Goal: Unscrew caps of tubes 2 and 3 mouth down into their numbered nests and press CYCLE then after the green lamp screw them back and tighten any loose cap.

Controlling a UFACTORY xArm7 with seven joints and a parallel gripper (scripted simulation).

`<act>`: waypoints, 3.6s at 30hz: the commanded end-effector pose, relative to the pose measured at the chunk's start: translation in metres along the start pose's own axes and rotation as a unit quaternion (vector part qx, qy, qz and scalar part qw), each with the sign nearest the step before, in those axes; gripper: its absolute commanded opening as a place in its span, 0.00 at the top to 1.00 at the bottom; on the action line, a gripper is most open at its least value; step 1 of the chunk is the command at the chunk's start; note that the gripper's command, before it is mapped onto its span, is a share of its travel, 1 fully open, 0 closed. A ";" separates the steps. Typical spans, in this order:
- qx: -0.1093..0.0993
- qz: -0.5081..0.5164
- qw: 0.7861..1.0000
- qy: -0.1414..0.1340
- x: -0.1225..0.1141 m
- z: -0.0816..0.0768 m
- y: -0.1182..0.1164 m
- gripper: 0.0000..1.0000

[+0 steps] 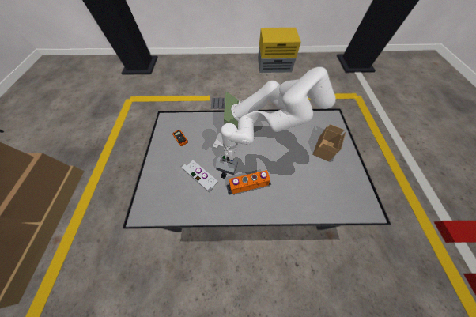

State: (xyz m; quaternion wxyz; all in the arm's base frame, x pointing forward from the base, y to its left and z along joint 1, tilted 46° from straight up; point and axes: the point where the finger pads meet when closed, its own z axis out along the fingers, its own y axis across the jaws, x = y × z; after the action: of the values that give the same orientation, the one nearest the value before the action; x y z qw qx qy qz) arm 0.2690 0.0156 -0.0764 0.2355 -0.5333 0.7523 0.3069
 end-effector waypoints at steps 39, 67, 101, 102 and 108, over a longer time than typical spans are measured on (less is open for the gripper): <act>0.002 0.000 1.000 0.001 0.001 0.009 -0.001 1.00; 0.002 0.000 1.000 0.001 0.001 -0.019 -0.001 1.00; 0.001 -0.565 0.825 0.003 0.136 -0.007 -0.068 0.00; 0.001 -0.565 0.825 0.003 0.144 -0.007 -0.072 0.00; 0.001 -0.565 0.825 0.003 0.175 -0.004 -0.087 0.00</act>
State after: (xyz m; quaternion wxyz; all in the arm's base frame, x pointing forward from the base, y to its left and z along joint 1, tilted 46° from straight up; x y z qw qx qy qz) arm 0.2899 -0.1066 -0.1937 0.3641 -0.8660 0.3214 0.1192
